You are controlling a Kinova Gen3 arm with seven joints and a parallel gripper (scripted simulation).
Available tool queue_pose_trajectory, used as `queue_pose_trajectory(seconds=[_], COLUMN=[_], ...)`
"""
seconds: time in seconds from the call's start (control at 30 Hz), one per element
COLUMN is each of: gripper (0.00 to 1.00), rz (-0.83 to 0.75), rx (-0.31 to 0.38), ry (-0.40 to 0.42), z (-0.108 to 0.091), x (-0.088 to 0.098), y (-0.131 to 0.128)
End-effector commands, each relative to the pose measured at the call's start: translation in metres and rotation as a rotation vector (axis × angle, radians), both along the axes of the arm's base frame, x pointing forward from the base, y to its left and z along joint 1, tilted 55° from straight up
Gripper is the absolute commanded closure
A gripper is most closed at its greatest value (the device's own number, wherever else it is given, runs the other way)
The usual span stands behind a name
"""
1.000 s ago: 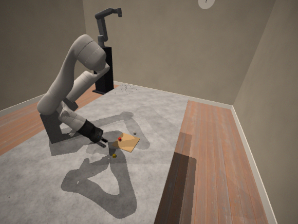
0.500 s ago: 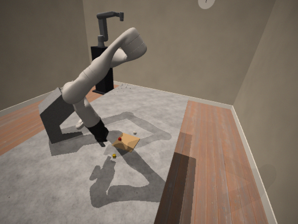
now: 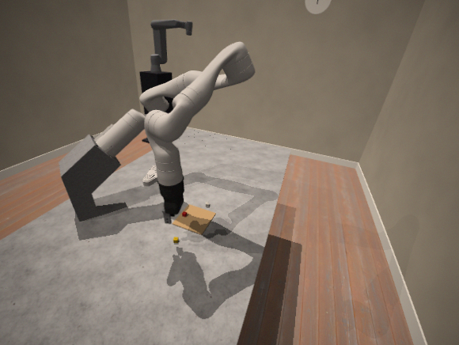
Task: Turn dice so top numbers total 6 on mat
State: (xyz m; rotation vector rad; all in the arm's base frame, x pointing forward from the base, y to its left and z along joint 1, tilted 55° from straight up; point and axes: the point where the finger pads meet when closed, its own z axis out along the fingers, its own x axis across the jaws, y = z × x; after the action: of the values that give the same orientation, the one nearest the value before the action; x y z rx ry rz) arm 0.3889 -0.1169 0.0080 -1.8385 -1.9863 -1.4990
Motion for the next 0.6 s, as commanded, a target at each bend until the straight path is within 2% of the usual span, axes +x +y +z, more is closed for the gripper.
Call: queue_pose_trajectory(seconds=[0.0, 0.4, 0.43, 0.57], gripper=[0.36, 0.36, 0.0, 0.0], rz=[0.015, 0.01, 0.01, 0.01], rx=[-0.045, -0.069, -0.069, -0.069], ry=[-0.005, 0.013, 0.013, 0.013], z=[0.0149, 0.0214, 0.0214, 0.0214], x=[0.0097, 0.0131, 0.0131, 0.0131], y=[-0.0048, -0.0089, -0.0089, -0.0089])
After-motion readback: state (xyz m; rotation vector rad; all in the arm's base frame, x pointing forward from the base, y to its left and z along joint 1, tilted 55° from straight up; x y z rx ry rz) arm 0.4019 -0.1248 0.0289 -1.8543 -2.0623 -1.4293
